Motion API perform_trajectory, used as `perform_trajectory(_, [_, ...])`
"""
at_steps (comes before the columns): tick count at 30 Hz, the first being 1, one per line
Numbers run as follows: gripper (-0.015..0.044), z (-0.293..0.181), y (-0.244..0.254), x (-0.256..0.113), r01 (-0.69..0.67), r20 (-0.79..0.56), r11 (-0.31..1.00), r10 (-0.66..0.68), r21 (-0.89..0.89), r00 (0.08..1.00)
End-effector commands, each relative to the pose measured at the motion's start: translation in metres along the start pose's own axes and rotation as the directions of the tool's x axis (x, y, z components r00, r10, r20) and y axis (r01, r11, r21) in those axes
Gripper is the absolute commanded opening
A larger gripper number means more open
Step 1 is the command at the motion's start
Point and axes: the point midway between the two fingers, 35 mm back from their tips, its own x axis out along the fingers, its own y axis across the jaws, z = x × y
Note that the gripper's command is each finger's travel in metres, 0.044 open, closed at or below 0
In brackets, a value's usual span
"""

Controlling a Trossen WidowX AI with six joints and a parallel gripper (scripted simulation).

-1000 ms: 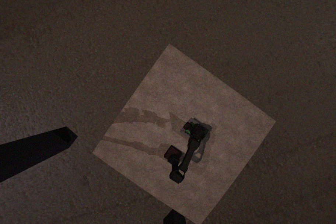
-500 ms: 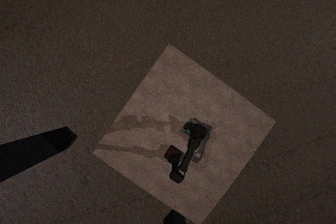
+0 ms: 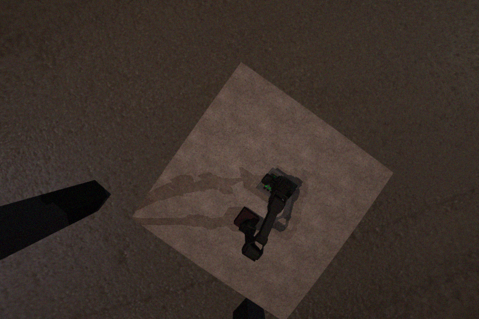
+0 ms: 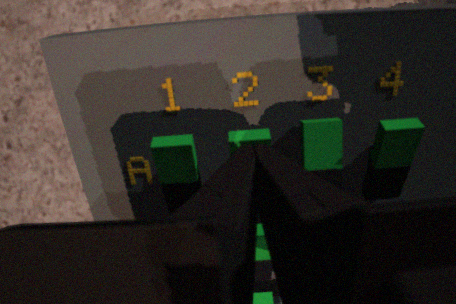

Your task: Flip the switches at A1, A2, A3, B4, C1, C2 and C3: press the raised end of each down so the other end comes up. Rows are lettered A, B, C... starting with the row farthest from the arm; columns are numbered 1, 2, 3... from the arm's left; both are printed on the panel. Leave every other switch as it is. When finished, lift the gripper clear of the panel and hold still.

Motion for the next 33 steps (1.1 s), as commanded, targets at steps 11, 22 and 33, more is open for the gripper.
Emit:
perform_trajectory(11, [0.0, 0.0, 0.001, 0.002, -0.004, 0.001, 1.0, 0.004, -0.004, 1.0])
perform_trajectory(22, [0.0, 0.0, 0.001, 0.004, -0.004, 0.001, 1.0, 0.004, -0.004, 1.0])
perform_trajectory(33, [0.0, -0.002, 0.0, -0.061, -0.004, 0.026, 1.0, 0.004, -0.004, 1.0])
